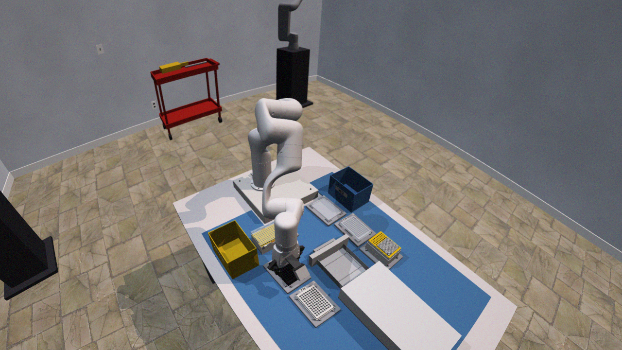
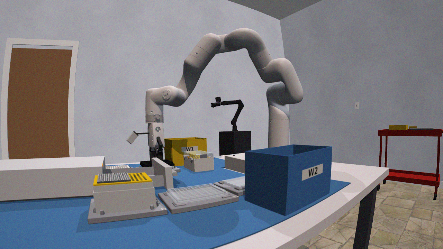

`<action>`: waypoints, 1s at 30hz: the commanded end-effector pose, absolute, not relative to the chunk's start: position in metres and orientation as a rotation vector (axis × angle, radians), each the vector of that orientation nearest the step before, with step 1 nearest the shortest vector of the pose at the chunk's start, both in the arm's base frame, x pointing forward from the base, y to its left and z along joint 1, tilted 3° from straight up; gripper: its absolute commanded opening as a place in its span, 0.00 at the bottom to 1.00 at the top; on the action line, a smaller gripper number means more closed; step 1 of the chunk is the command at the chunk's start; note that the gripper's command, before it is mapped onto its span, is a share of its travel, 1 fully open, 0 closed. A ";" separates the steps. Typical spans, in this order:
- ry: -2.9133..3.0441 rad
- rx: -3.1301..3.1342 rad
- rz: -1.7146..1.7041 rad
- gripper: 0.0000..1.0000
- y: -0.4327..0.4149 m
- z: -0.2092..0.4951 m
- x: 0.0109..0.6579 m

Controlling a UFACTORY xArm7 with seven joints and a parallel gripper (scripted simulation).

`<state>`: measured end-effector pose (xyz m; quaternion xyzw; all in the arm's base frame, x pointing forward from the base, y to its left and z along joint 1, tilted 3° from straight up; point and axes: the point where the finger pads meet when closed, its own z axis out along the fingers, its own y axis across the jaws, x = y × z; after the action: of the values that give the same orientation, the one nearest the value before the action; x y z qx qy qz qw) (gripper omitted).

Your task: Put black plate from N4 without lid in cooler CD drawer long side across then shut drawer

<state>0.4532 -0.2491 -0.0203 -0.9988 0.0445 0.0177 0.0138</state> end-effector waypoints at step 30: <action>0.139 -3.112 0.048 0.00 -0.251 0.009 0.456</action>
<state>0.4538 -0.2497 0.0036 -0.9987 0.0446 0.0179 0.0139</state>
